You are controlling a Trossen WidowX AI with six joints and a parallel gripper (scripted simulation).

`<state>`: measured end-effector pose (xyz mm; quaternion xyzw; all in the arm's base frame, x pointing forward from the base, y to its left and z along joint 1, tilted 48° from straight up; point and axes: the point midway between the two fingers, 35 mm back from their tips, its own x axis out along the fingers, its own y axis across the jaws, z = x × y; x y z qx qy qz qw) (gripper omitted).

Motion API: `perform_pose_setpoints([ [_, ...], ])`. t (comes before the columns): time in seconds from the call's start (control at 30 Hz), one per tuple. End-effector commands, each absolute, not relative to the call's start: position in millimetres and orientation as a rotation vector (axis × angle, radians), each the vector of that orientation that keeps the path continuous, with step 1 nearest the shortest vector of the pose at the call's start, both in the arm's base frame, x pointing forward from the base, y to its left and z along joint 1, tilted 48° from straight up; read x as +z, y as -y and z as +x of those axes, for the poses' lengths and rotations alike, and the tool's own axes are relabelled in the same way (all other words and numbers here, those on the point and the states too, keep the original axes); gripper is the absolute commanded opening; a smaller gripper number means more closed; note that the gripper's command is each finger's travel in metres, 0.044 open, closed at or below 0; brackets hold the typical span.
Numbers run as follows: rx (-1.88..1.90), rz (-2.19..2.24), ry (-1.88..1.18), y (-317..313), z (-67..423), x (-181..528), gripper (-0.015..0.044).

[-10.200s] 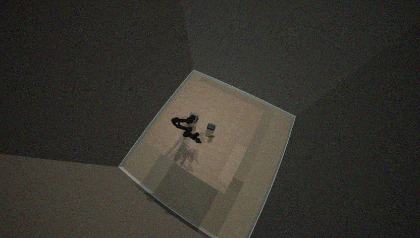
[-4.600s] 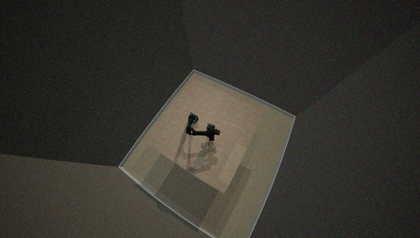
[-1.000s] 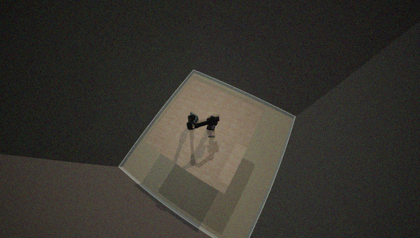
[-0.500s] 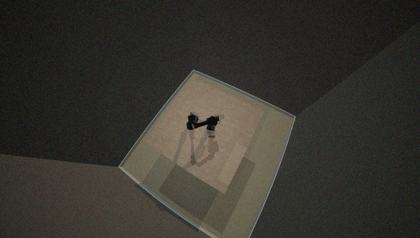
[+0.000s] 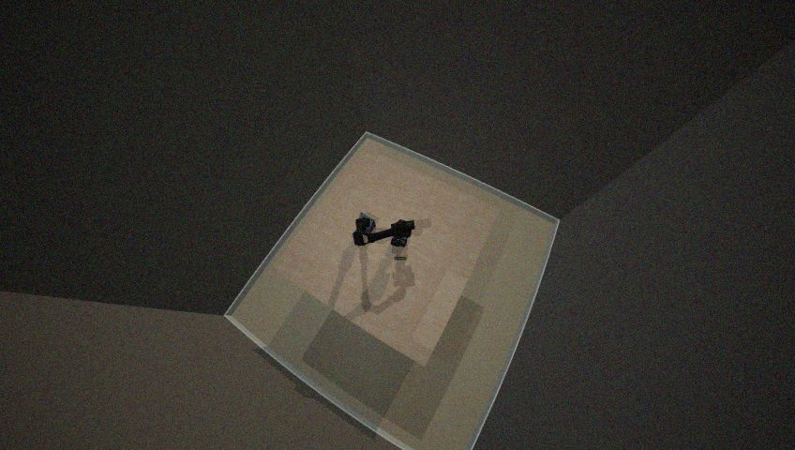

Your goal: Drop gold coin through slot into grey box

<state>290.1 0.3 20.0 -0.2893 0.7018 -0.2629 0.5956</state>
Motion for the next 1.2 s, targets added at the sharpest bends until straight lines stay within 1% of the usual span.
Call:
perform_pose_setpoints([
  [0.0, -0.610, -0.682, -1.634, 2.7, 287.7, 18.7, 0.0000],
  [1.1, -0.612, -0.681, -1.633, 11.7, 286.6, 10.0, 0.0000],
  [1.17, -0.611, -0.673, -1.630, 9.2, 288.0, 11.3, 0.0053],
])
